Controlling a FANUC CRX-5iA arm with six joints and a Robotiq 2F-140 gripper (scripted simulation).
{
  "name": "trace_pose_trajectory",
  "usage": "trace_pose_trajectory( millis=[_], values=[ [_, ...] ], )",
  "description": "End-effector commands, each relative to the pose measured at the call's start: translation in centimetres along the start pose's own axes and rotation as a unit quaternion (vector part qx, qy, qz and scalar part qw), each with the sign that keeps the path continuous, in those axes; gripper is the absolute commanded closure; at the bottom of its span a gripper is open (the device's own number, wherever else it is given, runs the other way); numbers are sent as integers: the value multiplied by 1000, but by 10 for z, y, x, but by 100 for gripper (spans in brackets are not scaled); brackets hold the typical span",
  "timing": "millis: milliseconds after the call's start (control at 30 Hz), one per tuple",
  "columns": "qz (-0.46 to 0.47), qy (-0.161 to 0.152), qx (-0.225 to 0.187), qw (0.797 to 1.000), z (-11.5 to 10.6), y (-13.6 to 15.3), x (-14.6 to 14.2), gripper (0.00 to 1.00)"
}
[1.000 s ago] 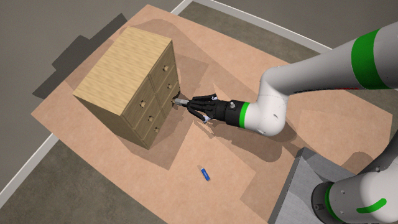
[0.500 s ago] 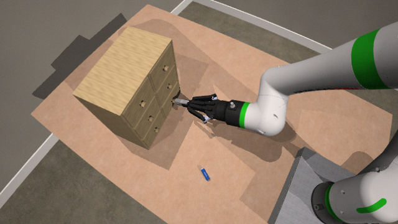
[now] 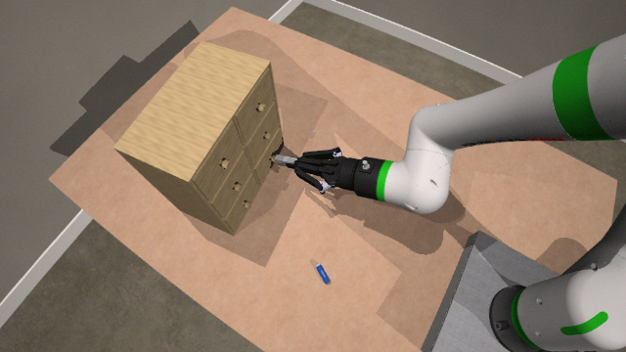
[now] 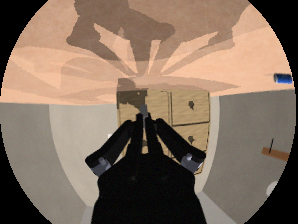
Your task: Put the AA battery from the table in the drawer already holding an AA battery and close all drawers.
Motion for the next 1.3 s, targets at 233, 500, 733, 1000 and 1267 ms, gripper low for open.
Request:
trace_pose_trajectory(
  millis=[233, 500, 733, 1000, 1267],
  values=[
    [0, 0, 0, 1000, 0, 0, 0, 100],
    [0, 0, 0, 1000, 0, 0, 0, 100],
    [0, 0, 0, 1000, -6, -2, 0, 100],
    [0, 0, 0, 1000, -37, -14, 0, 100],
    [0, 0, 0, 1000, -47, -17, 0, 100]
  ],
)
Point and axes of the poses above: the point where the finger pads meet when closed, its own z axis out along the fingers, its own x axis across the jaws, y = z × x, the point moved 9 cm from there along -z, back along the fingers, and after that the axes turned 1 degree about -z, right-handed, at the moved point
